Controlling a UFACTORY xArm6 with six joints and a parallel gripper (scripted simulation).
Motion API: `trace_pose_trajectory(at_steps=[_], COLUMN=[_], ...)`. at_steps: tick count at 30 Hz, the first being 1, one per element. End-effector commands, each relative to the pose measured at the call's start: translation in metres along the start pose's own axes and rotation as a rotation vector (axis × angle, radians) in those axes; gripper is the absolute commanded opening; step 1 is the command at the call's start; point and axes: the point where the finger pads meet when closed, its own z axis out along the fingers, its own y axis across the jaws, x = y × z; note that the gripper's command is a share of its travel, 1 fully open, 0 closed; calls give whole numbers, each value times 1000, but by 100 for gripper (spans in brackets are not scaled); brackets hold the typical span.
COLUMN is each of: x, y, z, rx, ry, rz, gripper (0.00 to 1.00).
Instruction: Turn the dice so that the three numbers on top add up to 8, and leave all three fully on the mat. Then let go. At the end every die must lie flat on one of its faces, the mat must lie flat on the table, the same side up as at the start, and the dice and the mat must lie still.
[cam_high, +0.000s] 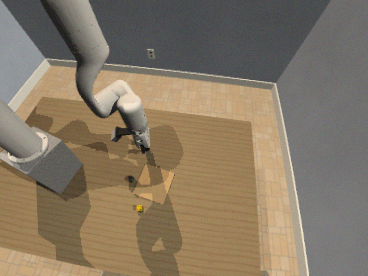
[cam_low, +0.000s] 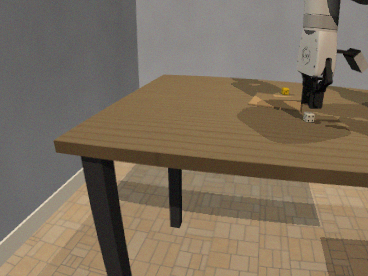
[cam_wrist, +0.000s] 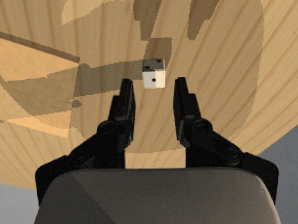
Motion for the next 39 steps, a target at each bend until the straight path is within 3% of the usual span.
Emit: trace_pose_trajectory(at_steps=[1, 39], x=[-1, -1], y=[0, 0], z=[4, 11], rx=[-1, -1], ry=[-5, -5], rz=[0, 0], gripper=[36, 36])
